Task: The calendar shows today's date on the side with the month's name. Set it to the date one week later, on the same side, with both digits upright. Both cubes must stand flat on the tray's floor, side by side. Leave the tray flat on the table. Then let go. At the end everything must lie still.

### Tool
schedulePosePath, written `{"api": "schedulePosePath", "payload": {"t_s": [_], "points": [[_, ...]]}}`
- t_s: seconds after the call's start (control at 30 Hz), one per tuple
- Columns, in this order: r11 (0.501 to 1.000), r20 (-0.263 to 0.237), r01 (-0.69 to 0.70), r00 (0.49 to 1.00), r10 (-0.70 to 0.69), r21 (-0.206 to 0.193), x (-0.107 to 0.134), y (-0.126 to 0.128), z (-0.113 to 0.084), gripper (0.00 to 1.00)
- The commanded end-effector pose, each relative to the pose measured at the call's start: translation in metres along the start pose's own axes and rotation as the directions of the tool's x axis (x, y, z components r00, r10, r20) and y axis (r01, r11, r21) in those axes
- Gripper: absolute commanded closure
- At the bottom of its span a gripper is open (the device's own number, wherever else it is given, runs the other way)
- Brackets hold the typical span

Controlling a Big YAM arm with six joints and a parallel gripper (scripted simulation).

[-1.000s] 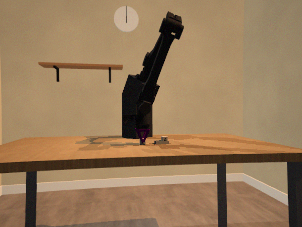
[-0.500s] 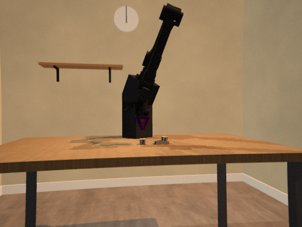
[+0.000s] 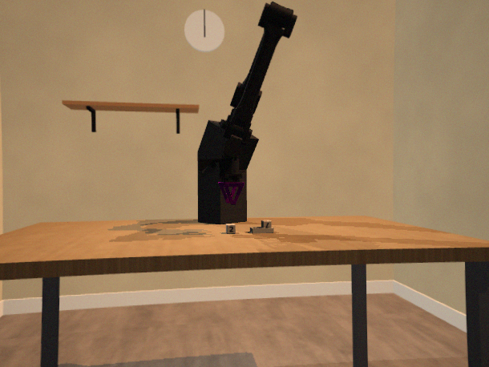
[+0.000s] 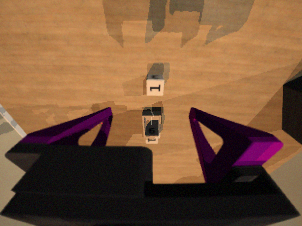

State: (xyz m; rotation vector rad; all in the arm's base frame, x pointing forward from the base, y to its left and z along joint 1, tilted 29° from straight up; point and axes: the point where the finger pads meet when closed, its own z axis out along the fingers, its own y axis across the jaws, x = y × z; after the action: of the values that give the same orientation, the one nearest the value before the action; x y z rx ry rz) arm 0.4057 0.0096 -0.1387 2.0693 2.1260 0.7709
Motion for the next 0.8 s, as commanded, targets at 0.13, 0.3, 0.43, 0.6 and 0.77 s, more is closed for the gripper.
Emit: {"api": "schedulePosePath", "payload": {"t_s": [0.13, 0.3, 0.43, 0.6, 0.77], "points": [[1.0, 0.002, -0.002, 1.0, 0.002, 0.009, -0.0002, -0.0068, -0.0054, 0.0], [1.0, 0.002, -0.002, 1.0, 0.002, 0.009, -0.0002, -0.0068, -0.0054, 0.0], [1.0, 0.002, -0.002, 1.0, 0.002, 0.009, -0.0002, -0.0068, -0.0054, 0.0], [1.0, 0.002, 0.009, 1.0, -0.009, 0.009, 0.0007, -0.0065, -0.0054, 0.0], [0.996, 0.0, 0.085, 0.996, -0.085, 0.004, 0.0085, -0.0024, -0.006, 0.0]]}}
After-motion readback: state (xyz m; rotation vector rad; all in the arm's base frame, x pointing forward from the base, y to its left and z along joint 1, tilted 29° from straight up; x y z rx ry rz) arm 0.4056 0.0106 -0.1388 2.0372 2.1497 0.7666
